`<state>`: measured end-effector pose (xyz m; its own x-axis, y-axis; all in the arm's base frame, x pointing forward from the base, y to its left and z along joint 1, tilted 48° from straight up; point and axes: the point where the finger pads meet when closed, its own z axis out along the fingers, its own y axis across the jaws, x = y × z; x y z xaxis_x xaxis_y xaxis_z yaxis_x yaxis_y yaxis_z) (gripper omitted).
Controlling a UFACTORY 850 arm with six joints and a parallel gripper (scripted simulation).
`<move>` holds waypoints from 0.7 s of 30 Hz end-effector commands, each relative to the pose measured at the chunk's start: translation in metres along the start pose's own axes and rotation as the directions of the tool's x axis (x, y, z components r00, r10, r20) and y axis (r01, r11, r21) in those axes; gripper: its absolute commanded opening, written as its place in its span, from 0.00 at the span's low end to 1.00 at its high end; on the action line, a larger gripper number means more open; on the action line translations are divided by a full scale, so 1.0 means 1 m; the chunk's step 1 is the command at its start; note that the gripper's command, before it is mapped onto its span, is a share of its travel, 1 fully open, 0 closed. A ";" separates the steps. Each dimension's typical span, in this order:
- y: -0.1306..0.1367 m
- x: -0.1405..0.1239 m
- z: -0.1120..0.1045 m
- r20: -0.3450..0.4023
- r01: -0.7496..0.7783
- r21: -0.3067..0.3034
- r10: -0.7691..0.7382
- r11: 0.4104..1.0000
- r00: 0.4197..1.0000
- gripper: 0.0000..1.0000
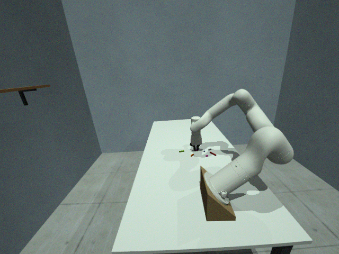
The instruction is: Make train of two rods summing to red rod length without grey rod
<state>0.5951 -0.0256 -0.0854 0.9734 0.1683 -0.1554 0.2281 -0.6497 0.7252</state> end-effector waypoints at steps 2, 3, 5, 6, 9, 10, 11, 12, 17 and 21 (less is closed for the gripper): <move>0.000 0.001 -0.001 -0.002 -0.001 0.000 0.001 1.000 1.000 0.15; 0.000 0.001 -0.001 -0.002 -0.001 0.000 0.001 1.000 1.000 0.15; 0.000 0.001 -0.001 -0.002 -0.001 0.000 0.001 1.000 1.000 0.15; 0.000 0.001 -0.001 -0.002 -0.001 0.000 0.001 1.000 1.000 0.15; 0.000 0.001 -0.001 -0.002 -0.001 0.000 0.001 1.000 1.000 0.15; 0.000 0.001 -0.001 -0.002 -0.001 0.000 0.001 1.000 1.000 0.15; 0.000 0.001 -0.001 -0.002 -0.001 0.000 0.001 1.000 1.000 0.15; 0.000 0.001 -0.001 -0.002 -0.001 0.000 0.001 1.000 1.000 0.15; 0.000 0.001 -0.001 -0.002 -0.001 0.000 0.001 1.000 1.000 0.15; 0.000 0.001 -0.001 -0.002 -0.001 0.000 0.001 1.000 1.000 0.19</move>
<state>0.5951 -0.0256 -0.0854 0.9734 0.1683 -0.1554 0.2281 -0.6497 0.7252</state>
